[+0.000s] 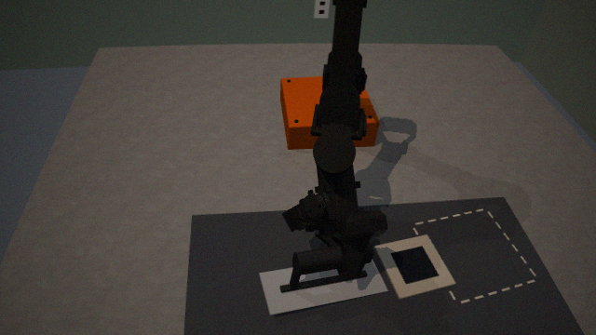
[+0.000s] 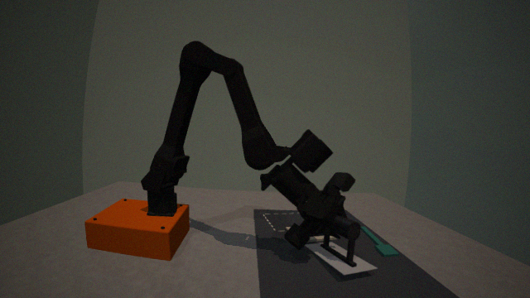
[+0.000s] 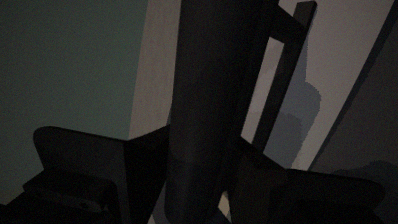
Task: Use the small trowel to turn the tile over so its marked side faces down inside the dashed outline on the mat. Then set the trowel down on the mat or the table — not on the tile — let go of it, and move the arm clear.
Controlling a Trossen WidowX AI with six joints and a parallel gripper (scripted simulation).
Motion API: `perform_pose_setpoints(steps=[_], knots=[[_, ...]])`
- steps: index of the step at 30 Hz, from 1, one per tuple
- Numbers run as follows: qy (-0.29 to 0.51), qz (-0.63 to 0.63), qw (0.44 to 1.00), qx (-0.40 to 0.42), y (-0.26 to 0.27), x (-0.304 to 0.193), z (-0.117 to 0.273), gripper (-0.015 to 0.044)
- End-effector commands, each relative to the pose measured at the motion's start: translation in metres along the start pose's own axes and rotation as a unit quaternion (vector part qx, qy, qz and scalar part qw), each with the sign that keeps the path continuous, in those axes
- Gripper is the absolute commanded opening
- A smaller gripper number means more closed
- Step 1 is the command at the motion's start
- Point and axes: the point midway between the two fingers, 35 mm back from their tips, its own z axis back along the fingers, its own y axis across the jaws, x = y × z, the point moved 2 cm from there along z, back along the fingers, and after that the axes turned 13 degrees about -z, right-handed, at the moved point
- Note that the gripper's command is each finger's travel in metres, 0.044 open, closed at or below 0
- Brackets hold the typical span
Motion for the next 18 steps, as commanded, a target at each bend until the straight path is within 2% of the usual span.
perform_pose_setpoints(steps=[1, 18], knots=[[0.0, 0.0, 1.0, 0.002, 0.0, -0.004, -0.001, 0.0], [0.001, -0.001, 1.0, 0.001, -0.004, -0.031, 0.0, 0.0]])
